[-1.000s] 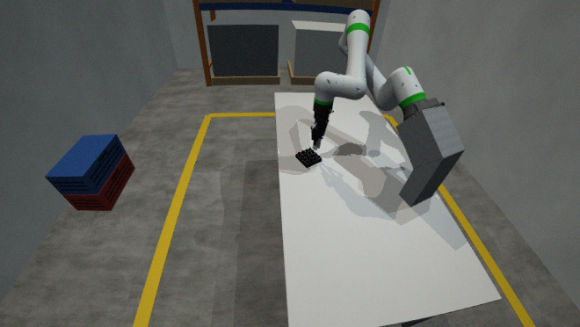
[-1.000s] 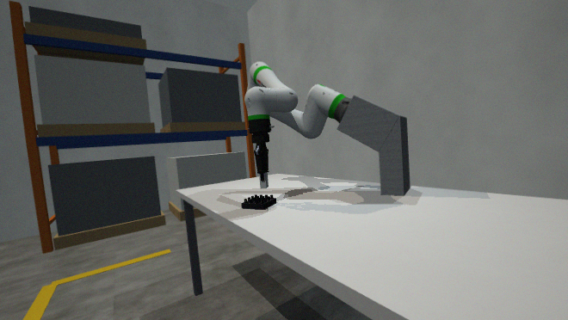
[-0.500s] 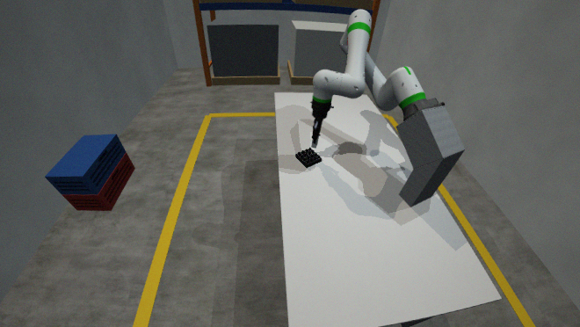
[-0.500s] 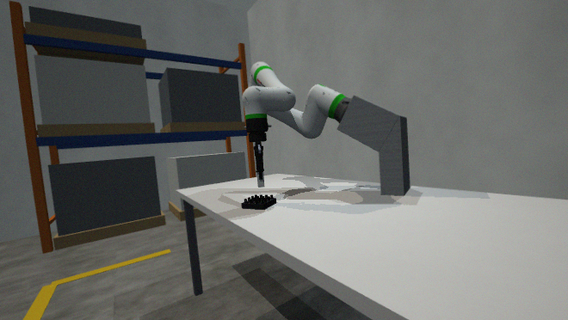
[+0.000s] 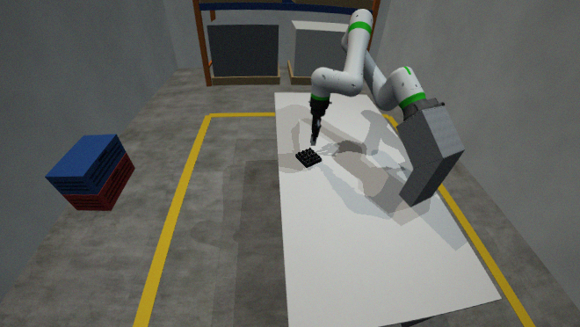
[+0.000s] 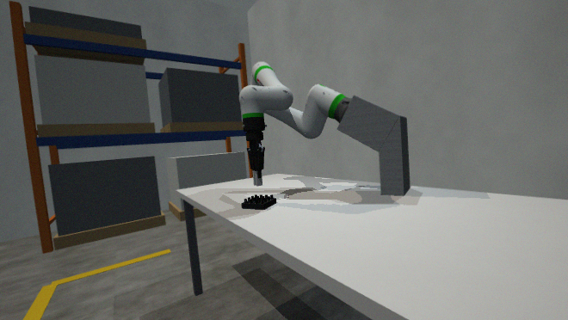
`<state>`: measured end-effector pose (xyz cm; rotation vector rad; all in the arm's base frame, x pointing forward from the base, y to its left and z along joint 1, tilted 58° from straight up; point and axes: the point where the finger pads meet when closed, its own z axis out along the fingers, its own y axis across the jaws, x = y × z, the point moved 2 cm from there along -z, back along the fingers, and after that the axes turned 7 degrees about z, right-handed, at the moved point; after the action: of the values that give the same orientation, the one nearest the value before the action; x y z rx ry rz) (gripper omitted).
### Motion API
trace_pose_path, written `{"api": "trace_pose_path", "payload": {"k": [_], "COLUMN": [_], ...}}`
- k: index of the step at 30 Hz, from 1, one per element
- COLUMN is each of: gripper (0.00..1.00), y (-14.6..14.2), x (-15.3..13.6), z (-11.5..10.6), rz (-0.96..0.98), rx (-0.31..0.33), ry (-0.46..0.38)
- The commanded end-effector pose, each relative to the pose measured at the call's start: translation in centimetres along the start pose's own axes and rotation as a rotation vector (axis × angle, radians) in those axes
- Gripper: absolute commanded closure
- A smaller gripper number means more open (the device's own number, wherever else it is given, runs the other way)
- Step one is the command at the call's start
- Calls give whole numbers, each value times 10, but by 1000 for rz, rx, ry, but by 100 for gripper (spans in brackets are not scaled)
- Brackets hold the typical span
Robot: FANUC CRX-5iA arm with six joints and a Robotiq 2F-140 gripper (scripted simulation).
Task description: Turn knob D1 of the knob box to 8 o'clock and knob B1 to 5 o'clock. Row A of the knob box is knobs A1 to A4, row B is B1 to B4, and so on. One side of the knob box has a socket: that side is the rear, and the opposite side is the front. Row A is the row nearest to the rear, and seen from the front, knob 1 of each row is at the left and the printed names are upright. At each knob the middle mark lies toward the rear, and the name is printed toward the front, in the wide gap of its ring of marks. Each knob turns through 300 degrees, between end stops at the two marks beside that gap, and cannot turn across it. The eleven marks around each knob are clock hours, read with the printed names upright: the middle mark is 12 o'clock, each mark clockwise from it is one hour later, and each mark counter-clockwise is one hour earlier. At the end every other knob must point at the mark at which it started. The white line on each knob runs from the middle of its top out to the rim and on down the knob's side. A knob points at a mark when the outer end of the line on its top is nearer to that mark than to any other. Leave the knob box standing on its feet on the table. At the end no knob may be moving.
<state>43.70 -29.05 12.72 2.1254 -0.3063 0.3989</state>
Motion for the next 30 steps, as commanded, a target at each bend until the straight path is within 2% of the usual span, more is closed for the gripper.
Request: {"api": "trace_pose_path", "payload": {"k": [1, 11, 30], "gripper": [88, 88, 88], "y": [4, 12, 14], "x": [4, 9, 10], "z": [-2, -6, -7], "rz": [-155, -435, -492], "rx": [10, 13, 14], "ry": [-13, -12, -11]}}
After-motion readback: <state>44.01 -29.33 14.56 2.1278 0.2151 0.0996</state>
